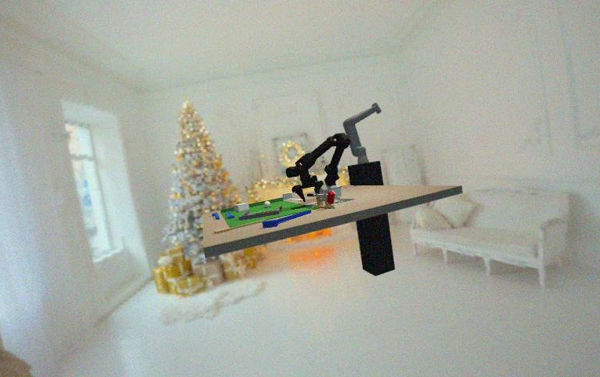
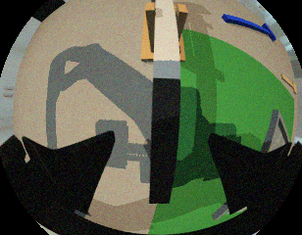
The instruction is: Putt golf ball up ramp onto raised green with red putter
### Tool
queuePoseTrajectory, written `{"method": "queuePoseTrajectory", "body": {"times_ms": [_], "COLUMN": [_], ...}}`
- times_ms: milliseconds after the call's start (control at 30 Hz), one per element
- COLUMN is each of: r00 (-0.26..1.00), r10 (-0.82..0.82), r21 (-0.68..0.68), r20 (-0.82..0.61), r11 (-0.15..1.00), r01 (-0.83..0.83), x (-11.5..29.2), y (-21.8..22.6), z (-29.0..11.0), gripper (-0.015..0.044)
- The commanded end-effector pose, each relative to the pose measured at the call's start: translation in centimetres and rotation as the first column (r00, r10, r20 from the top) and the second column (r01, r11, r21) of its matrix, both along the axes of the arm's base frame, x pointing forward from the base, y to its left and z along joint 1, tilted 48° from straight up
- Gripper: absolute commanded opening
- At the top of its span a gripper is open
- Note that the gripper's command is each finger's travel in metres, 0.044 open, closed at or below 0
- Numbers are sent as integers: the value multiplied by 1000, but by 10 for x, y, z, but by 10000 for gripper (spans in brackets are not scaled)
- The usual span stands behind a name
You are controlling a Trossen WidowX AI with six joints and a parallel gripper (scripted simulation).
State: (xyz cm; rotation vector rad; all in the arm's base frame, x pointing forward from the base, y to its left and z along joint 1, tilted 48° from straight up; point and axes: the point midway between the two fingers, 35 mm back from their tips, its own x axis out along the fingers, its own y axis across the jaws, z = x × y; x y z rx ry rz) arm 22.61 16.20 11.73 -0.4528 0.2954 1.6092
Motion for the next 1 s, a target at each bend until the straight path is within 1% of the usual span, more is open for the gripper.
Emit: {"method": "queuePoseTrajectory", "body": {"times_ms": [0,400,633,967], "r00": [1000,1000,1000,1000], "r10": [0,0,0,-4], "r21": [0,0,-1,-23], "r20": [1,1,1,1], "r11": [1000,1000,1000,1000], "r01": [0,0,0,5], "x": [0,0,0,5], "y": [0,0,-1,-28], "z": [0,0,1,18], "gripper": [361,46,0,0]}}
